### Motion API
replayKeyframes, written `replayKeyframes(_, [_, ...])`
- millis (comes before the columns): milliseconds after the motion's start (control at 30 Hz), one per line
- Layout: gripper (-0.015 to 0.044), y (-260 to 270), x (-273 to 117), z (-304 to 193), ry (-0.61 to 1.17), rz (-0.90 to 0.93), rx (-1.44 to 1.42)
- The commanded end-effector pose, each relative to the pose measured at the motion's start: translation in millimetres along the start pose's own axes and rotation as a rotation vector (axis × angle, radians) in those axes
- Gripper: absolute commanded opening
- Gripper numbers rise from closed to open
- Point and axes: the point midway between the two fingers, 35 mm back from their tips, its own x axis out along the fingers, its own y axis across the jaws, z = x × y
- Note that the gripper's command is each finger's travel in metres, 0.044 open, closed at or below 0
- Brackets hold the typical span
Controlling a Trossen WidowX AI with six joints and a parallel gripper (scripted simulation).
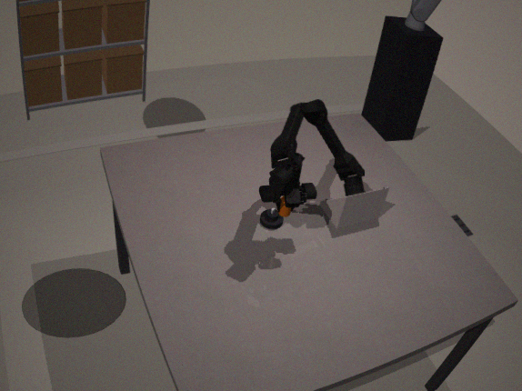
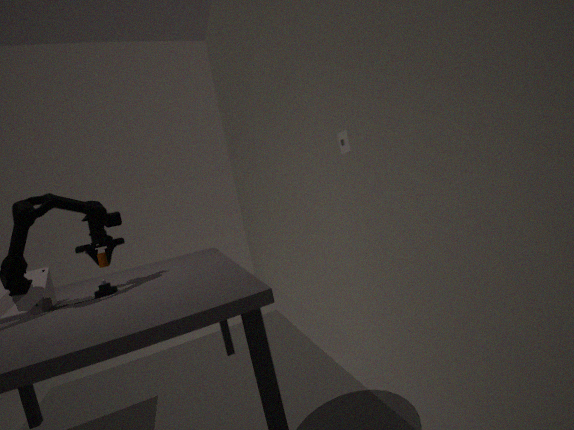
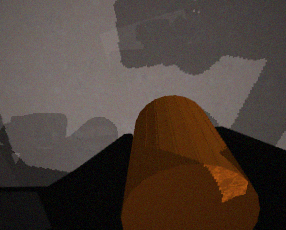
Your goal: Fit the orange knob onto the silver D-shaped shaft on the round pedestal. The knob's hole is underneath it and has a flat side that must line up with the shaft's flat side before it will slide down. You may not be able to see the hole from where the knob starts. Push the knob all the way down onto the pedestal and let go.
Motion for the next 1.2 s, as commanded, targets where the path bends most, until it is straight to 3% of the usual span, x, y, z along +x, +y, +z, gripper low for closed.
replayKeyframes(0, [0.0000,-5.0,0.6,-13.1,-0.004,-0.014,0.001])
replayKeyframes(633, [0.0000,-13.7,20.1,-69.3,0.021,-0.016,0.000])
replayKeyframes(1167, [0.0000,-14.1,46.8,-72.3,0.023,-0.017,0.002])
